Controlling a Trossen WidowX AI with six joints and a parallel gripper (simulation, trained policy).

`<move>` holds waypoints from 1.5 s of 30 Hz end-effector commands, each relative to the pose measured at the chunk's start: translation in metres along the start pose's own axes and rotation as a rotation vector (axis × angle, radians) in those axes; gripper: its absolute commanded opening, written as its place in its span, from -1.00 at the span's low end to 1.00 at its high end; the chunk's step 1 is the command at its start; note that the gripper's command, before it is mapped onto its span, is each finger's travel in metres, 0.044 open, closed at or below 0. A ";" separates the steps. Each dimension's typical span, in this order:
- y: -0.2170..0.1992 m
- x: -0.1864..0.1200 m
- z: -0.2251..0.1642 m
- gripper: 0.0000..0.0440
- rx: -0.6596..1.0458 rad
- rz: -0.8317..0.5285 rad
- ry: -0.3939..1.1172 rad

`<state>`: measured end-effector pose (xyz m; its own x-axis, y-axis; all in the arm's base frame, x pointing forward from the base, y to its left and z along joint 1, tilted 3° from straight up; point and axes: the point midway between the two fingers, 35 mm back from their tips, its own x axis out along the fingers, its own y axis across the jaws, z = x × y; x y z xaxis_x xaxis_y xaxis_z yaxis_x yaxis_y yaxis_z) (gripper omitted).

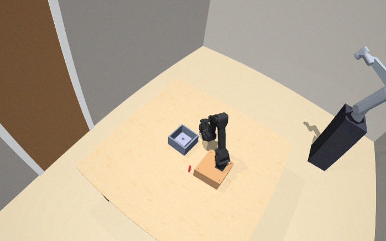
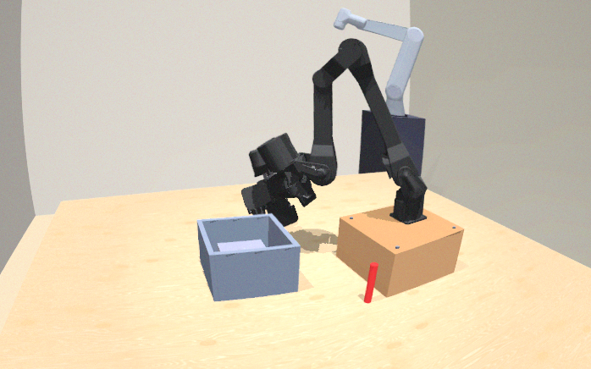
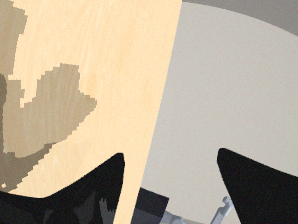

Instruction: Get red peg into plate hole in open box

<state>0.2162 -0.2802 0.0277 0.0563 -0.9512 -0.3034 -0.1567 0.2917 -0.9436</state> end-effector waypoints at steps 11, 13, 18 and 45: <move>-0.041 -0.041 0.085 0.32 0.364 0.003 -0.270; -0.046 -0.051 0.098 0.32 0.417 0.017 -0.312; -0.066 -0.069 0.127 0.52 0.556 0.049 -0.411; -0.056 -0.292 0.195 0.65 0.962 0.768 -0.613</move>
<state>0.4068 -0.0146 0.1421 0.7307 -0.4347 -0.5264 0.3844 0.8992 -0.2089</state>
